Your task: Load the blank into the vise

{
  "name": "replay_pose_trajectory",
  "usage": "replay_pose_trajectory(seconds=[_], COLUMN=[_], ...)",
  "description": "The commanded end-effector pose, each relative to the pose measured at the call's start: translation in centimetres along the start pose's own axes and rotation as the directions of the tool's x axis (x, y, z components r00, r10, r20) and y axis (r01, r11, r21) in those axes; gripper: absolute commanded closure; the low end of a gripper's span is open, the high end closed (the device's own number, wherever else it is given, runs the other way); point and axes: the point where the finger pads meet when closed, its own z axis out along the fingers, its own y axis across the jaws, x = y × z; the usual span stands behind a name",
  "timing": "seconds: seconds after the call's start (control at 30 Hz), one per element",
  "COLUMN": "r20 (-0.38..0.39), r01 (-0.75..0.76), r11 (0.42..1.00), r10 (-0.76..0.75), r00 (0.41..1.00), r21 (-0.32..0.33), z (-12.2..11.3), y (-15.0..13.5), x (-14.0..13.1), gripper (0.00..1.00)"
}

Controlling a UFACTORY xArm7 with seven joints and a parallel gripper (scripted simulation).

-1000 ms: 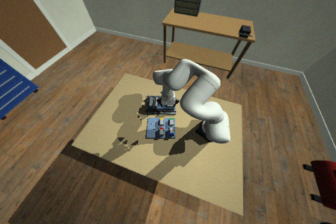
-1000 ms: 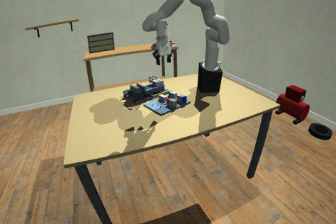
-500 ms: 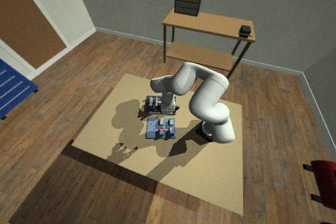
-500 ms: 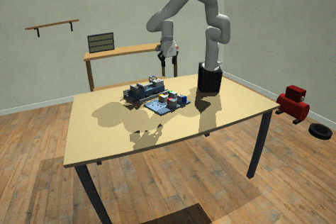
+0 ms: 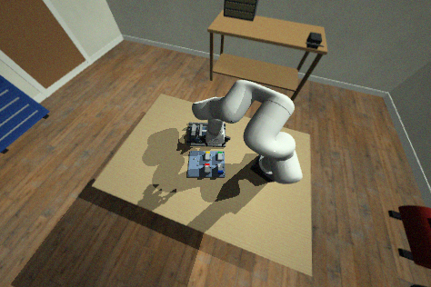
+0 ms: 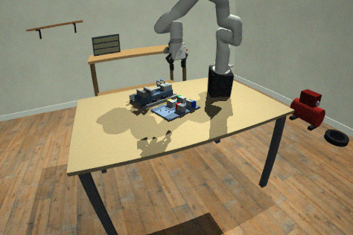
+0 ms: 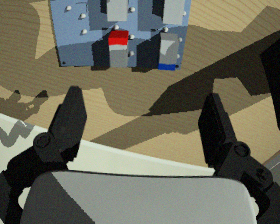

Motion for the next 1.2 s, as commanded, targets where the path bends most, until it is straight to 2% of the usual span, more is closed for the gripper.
replay_pose_trajectory(seconds=[0.0, 1.17], r20=[-0.002, -0.002], r01=[0.0, 0.0], r11=[1.0, 1.0], r10=[0.001, 0.0], r00=[1.0, 1.0], r21=[0.002, 0.002], z=[-0.09, -0.12], y=[-0.08, -0.03], x=[0.06, 1.05], gripper=[0.0, 0.0])
